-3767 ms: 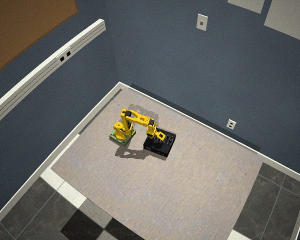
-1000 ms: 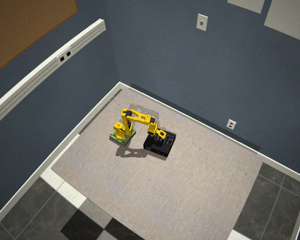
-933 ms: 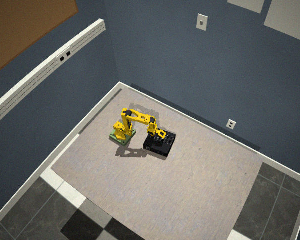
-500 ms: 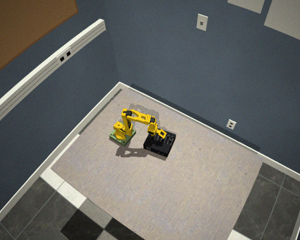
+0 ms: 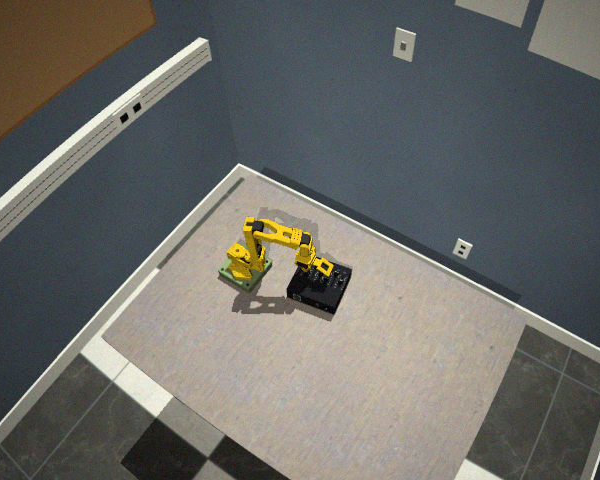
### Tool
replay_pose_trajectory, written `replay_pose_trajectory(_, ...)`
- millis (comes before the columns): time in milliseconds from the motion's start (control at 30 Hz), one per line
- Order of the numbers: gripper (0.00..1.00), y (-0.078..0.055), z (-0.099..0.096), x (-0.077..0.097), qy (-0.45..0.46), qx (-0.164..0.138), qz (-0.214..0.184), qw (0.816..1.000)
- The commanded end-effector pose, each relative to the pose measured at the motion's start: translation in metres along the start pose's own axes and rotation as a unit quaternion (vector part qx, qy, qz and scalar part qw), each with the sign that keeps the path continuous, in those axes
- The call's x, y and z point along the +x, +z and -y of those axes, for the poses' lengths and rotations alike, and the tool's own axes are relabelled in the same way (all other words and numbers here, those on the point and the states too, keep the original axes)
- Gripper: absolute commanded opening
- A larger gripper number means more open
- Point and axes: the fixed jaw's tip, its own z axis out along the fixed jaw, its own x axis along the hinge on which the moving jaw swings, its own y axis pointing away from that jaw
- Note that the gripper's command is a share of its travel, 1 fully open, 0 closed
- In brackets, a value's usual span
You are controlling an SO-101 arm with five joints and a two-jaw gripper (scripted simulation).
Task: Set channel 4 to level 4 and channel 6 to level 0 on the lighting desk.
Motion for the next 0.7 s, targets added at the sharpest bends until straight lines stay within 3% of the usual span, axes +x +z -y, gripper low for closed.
replay_pose_trajectory(0, 0.00, 0.0013, -0.0061, 0.0016, -0.007, -0.001, -0.006, 1.000)
replay_pose_trajectory(667, 0.00, 0.0013, -0.0088, 0.0017, -0.007, -0.001, -0.006, 1.000)
